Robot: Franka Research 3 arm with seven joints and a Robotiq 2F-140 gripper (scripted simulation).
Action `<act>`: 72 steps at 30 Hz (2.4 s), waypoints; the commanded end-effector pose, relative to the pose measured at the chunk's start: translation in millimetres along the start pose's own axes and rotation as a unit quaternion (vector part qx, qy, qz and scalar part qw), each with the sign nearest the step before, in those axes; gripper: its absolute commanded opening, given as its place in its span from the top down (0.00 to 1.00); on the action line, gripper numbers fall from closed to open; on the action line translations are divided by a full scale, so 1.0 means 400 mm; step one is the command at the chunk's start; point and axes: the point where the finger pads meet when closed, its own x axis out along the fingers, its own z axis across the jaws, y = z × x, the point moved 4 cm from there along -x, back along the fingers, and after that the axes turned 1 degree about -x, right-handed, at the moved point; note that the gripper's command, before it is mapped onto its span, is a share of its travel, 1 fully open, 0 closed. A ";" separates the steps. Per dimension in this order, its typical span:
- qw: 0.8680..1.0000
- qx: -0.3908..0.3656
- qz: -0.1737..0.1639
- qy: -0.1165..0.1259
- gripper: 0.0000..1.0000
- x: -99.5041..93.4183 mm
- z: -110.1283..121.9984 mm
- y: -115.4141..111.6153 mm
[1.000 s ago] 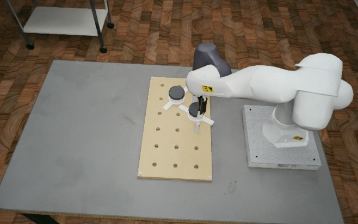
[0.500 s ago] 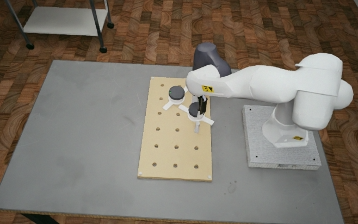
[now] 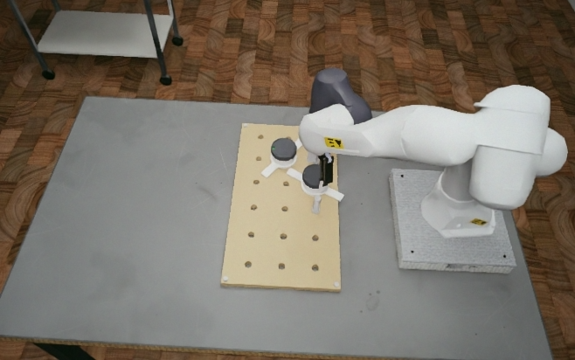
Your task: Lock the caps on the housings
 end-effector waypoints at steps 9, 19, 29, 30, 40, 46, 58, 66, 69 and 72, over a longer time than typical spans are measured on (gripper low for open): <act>1.000 -0.003 0.000 -0.002 0.22 0.001 0.003 0.001; 1.000 -0.003 0.000 -0.002 0.22 0.001 0.003 0.001; 1.000 -0.003 0.000 -0.002 0.22 0.001 0.003 0.001; 1.000 -0.003 0.000 -0.002 0.22 0.000 0.003 0.001; 1.000 -0.003 0.000 -0.002 0.22 -0.010 0.003 0.001; 1.000 -0.003 0.000 -0.002 0.22 -0.028 0.003 0.001; 1.000 -0.003 0.000 -0.002 0.22 -0.075 0.003 0.001; 1.000 -0.003 0.000 -0.002 0.22 -0.117 0.002 0.001; 1.000 -0.003 0.000 -0.002 0.22 -0.122 0.002 0.001; 1.000 -0.003 0.000 -0.002 0.22 -0.136 0.002 0.001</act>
